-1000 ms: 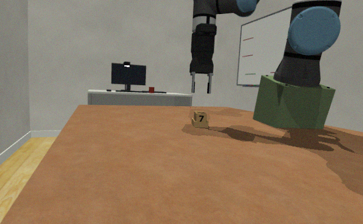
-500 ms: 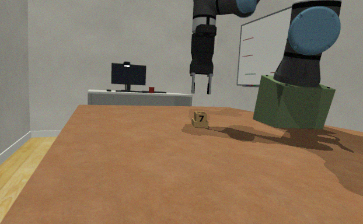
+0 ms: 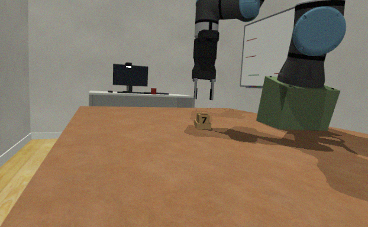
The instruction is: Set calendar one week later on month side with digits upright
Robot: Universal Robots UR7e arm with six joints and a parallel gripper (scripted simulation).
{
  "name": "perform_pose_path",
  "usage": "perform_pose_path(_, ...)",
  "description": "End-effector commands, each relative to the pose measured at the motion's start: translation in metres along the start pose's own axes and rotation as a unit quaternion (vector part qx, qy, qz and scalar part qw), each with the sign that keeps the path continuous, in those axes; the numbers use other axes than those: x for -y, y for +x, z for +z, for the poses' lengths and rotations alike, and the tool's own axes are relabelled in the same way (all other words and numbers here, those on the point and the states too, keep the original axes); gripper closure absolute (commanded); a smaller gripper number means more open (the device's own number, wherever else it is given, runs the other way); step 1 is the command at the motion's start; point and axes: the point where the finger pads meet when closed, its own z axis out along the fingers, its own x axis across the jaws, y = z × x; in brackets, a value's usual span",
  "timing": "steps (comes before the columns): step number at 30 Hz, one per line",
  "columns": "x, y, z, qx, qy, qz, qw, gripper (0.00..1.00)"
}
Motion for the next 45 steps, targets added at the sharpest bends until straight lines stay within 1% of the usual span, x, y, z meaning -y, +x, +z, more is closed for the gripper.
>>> perform_pose_path(1, 0.000, 0.000, 0.009, 0.000, 0.000, 0.000, 1.000, 0.10)
perform_pose_path(4, 0.000, 0.000, 0.011, 0.000, 0.000, 0.000, 1.000, 0.10)
perform_pose_path(19, 0.000, 0.000, 0.031, 0.000, 0.000, 0.000, 1.000, 0.10)
perform_pose_path(30, 0.000, 0.000, 0.035, 0.000, 0.000, 0.000, 1.000, 0.10)
perform_pose_path(45, 0.000, 0.000, 0.036, 0.000, 0.000, 0.000, 1.000, 0.10)
